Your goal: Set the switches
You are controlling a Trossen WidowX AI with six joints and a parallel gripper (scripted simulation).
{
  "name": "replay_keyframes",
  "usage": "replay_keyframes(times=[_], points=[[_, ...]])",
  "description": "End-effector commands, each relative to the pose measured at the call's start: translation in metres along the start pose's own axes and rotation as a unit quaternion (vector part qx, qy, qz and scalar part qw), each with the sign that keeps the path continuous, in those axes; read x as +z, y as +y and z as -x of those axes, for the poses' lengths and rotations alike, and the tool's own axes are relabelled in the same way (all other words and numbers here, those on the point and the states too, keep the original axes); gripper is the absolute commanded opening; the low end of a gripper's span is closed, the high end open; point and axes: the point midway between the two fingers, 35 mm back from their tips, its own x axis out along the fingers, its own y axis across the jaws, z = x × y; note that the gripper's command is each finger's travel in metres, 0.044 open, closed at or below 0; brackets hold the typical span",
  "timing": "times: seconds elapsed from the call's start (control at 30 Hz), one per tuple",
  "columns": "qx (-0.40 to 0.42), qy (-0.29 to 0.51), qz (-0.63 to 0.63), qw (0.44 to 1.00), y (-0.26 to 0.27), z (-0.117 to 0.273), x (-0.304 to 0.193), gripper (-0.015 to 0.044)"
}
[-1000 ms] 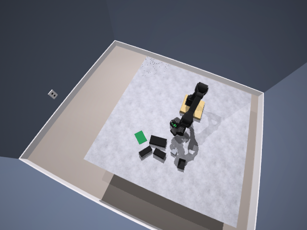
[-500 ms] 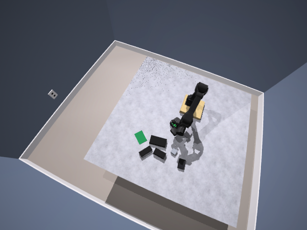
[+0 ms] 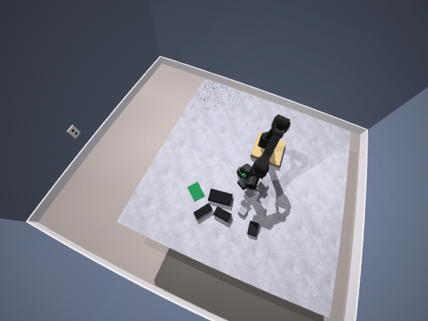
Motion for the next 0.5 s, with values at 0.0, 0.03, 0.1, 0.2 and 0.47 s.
replay_keyframes(times=[0.0,0.03,0.1,0.2,0.47], points=[[-0.003,0.0,-0.003,1.0,-0.002,-0.002,0.0,0.0],[-0.003,0.0,-0.003,1.0,-0.002,-0.002,0.0,0.0],[-0.003,0.0,-0.003,1.0,-0.002,-0.003,0.0,0.0],[-0.003,0.0,-0.003,1.0,-0.002,-0.003,0.0,0.0],[-0.003,0.0,-0.003,1.0,-0.001,0.043,0.0,0.0]])
